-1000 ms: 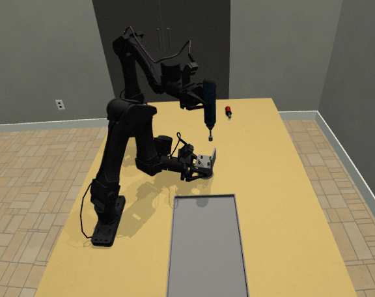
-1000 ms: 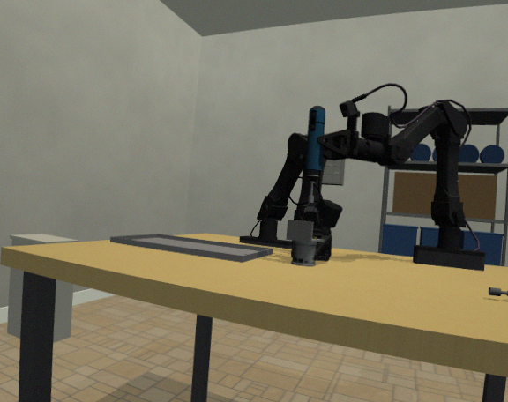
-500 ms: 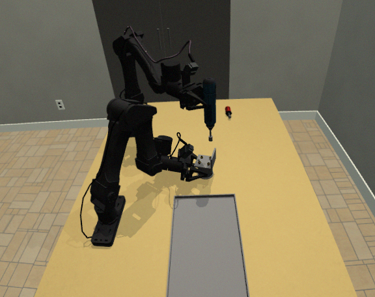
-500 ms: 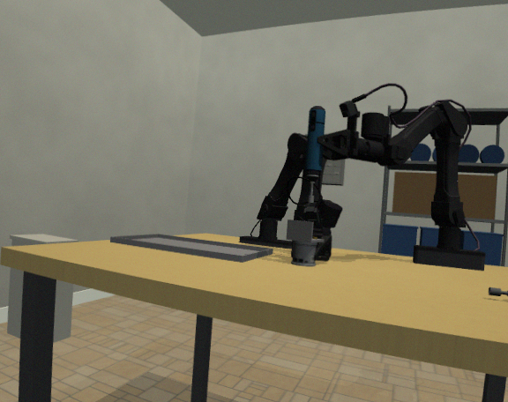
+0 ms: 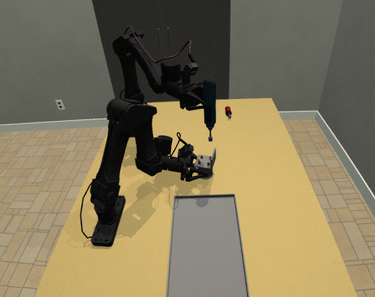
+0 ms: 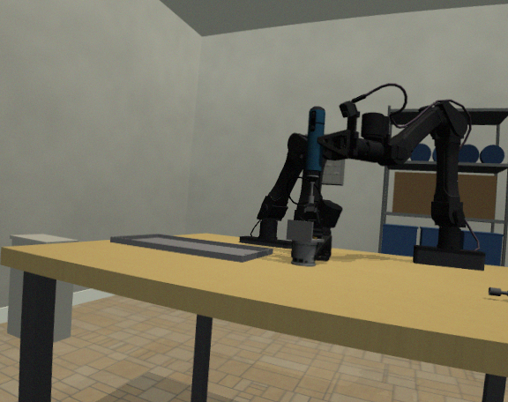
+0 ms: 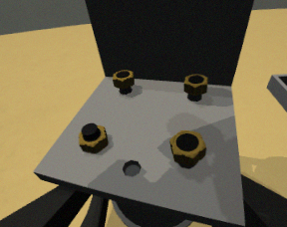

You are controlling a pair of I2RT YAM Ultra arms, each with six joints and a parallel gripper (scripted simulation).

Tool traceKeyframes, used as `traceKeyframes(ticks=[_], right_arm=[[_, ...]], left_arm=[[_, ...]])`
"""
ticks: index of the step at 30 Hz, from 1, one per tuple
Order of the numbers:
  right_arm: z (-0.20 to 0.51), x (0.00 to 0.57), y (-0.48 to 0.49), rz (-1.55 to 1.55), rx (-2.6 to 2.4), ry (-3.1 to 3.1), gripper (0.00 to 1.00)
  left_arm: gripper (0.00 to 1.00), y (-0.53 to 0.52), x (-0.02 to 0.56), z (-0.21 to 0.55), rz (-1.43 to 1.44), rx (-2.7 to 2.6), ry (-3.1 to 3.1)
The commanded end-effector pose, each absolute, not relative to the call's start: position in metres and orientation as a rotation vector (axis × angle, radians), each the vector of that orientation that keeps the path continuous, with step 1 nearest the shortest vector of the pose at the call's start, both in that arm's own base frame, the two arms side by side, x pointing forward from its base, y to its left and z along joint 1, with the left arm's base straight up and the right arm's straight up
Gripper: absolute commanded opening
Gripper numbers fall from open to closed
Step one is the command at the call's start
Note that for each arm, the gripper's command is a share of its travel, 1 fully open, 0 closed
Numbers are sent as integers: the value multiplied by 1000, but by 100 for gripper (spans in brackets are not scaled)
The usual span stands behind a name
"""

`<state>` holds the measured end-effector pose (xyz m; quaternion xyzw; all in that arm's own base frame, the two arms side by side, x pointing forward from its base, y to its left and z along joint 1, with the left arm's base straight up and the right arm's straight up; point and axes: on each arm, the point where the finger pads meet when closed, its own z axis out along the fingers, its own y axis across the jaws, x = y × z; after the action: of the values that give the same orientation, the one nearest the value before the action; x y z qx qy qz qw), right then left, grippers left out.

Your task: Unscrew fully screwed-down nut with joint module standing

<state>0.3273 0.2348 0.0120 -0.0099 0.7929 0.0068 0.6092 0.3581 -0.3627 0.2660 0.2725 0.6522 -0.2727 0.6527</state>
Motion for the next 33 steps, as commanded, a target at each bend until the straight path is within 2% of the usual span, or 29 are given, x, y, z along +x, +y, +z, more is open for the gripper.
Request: traceKeyframes(ticks=[1,11,13,22,33], right_arm=[[9,330,237,17,-27,1842,59],[9,330,237,17,-27,1842,59],[9,330,237,17,-27,1842,59],[9,330,237,17,-27,1842,59],[9,330,237,17,-27,1842,59]], left_arm=[[42,-360,360,328,-654,542,1338],[42,-359,344,300,-650,567,1374],[42,-360,346,320,-658,548,1335],[42,-357,338,296,-652,564,1373],[42,-355,336,311,-654,542,1335]])
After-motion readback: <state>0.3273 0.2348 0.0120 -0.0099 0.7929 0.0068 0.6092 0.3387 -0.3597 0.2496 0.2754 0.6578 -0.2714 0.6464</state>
